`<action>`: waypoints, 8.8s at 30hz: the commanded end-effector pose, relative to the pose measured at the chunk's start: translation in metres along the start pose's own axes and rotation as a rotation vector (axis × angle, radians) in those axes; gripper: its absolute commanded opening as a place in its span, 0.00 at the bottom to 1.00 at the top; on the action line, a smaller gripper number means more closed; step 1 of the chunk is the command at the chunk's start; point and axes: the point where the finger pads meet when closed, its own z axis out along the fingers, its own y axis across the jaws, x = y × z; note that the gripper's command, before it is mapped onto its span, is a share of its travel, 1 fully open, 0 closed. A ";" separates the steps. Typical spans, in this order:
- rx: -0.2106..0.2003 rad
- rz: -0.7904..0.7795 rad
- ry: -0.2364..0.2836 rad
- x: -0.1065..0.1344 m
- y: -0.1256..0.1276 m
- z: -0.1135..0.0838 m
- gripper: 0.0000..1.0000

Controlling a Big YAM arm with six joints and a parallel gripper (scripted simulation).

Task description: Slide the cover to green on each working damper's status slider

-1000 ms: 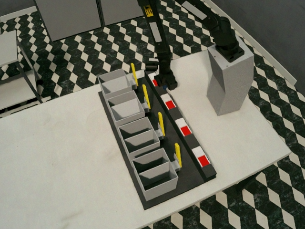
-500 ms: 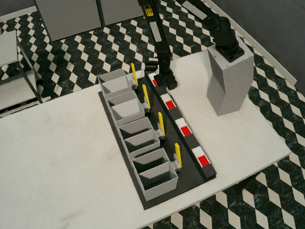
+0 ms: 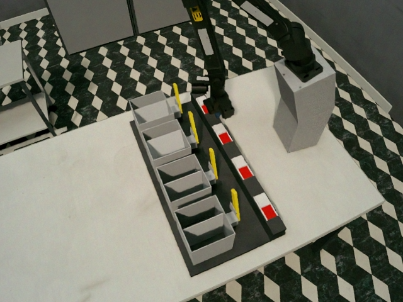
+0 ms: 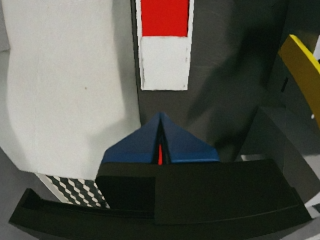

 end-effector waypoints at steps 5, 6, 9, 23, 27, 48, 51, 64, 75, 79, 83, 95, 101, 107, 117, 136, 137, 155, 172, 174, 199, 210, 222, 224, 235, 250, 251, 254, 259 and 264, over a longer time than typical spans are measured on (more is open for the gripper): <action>0.021 -0.009 0.009 0.005 -0.011 -0.007 0.00; 0.021 -0.009 0.009 0.005 -0.011 -0.007 0.00; 0.021 -0.009 0.009 0.005 -0.011 -0.007 0.00; 0.026 -0.009 0.010 0.004 -0.010 -0.005 0.00; 0.011 -0.008 0.002 0.001 -0.004 0.005 0.00; 0.009 0.000 0.002 0.000 -0.004 0.018 0.00; 0.010 -0.003 0.002 -0.001 -0.005 0.020 0.00; 0.004 -0.002 0.000 -0.002 -0.002 0.025 0.00; 0.000 -0.001 -0.001 -0.002 0.001 0.025 0.00; 0.000 -0.001 -0.001 -0.002 0.001 0.025 0.00; 0.000 -0.001 -0.001 -0.002 0.001 0.025 0.00; 0.000 -0.001 -0.001 -0.002 0.001 0.025 0.00; 0.000 -0.001 -0.001 -0.002 0.001 0.025 0.00; 0.000 -0.001 -0.001 -0.002 0.001 0.025 0.00; -0.002 -0.001 -0.003 -0.004 0.003 0.024 0.00; -0.009 0.000 -0.006 -0.007 0.008 0.024 0.00; -0.009 0.000 -0.006 -0.007 0.008 0.024 0.00; -0.009 0.000 -0.006 -0.007 0.008 0.024 0.00; -0.009 0.000 -0.006 -0.007 0.008 0.024 0.00; -0.009 0.000 -0.006 -0.007 0.008 0.024 0.00; -0.010 0.000 -0.006 -0.007 0.009 0.023 0.00; -0.007 0.000 -0.005 -0.007 0.009 0.024 0.00; -0.008 0.000 -0.005 -0.007 0.009 0.024 0.00; -0.008 0.000 -0.005 -0.007 0.009 0.024 0.00; -0.008 0.000 -0.005 -0.007 0.009 0.024 0.00; -0.008 0.000 -0.005 -0.007 0.009 0.024 0.00; -0.008 0.000 -0.005 -0.007 0.009 0.024 0.00; -0.008 0.000 -0.005 -0.007 0.009 0.024 0.00; -0.008 0.000 -0.005 -0.007 0.009 0.024 0.00; -0.008 0.000 -0.005 -0.007 0.009 0.024 0.00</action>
